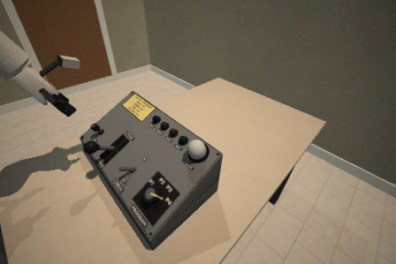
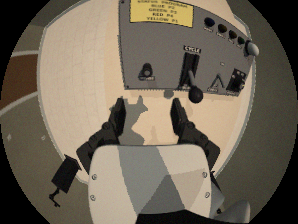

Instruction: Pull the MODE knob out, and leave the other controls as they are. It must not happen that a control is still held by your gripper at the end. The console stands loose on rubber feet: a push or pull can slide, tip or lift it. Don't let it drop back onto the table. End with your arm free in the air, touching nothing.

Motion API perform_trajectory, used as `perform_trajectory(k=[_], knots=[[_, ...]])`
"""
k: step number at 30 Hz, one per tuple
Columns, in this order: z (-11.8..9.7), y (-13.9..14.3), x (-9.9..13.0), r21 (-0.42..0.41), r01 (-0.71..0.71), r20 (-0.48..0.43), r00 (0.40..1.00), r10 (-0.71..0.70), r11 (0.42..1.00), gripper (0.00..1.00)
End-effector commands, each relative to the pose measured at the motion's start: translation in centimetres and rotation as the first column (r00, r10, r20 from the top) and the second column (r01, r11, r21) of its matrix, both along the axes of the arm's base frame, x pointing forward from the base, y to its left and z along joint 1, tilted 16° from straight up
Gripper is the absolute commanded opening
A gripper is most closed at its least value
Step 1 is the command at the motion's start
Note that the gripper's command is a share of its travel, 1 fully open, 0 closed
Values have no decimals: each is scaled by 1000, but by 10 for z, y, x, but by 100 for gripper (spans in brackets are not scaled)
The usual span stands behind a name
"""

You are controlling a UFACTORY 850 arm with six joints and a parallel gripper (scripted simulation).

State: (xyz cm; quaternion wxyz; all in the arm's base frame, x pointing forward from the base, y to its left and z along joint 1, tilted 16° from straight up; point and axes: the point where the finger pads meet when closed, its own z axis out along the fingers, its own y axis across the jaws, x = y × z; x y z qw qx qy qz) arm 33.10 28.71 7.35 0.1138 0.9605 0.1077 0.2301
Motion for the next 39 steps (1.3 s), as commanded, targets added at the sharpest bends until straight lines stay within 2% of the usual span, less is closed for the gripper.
perform_trajectory(k=[1,30,39], knots=[[0,1,0,1,0,1,1000,0,1000,76],[0,1,1,1,0,1,1000,0,1000,76],[-6,-1,4,1,0,1,1000,0,1000,76]])
